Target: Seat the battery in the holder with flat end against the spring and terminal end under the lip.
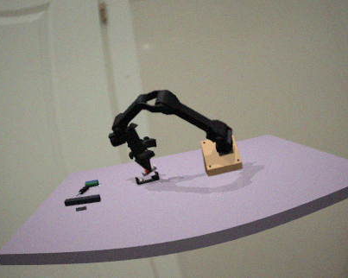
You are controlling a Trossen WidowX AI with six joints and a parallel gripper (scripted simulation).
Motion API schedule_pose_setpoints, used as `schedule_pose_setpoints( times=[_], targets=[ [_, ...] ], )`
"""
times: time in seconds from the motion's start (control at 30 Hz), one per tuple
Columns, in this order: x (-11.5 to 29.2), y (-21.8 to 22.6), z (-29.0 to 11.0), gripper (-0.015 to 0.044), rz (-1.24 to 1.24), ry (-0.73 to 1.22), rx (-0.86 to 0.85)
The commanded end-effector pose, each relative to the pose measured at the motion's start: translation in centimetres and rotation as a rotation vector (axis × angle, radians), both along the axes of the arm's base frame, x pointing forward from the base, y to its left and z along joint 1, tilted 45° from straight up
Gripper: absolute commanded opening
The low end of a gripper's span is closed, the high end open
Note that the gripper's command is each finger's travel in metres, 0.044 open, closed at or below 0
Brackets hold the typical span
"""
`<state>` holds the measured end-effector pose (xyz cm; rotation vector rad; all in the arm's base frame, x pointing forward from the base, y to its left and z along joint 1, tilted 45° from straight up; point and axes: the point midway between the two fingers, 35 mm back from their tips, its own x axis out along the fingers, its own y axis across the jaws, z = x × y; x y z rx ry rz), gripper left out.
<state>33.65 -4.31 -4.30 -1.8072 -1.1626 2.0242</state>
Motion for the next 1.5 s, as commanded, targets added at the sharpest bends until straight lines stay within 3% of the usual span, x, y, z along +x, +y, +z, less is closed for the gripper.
schedule_pose_setpoints(
  times=[0.0, 1.47],
  targets=[
    [0.2, 0.3, -0.2, 0.0079, 0.025, 0.026, -0.014],
    [1.7, 1.7, -0.8, 0.0079, 0.146, 0.153, -0.074]
  ],
)
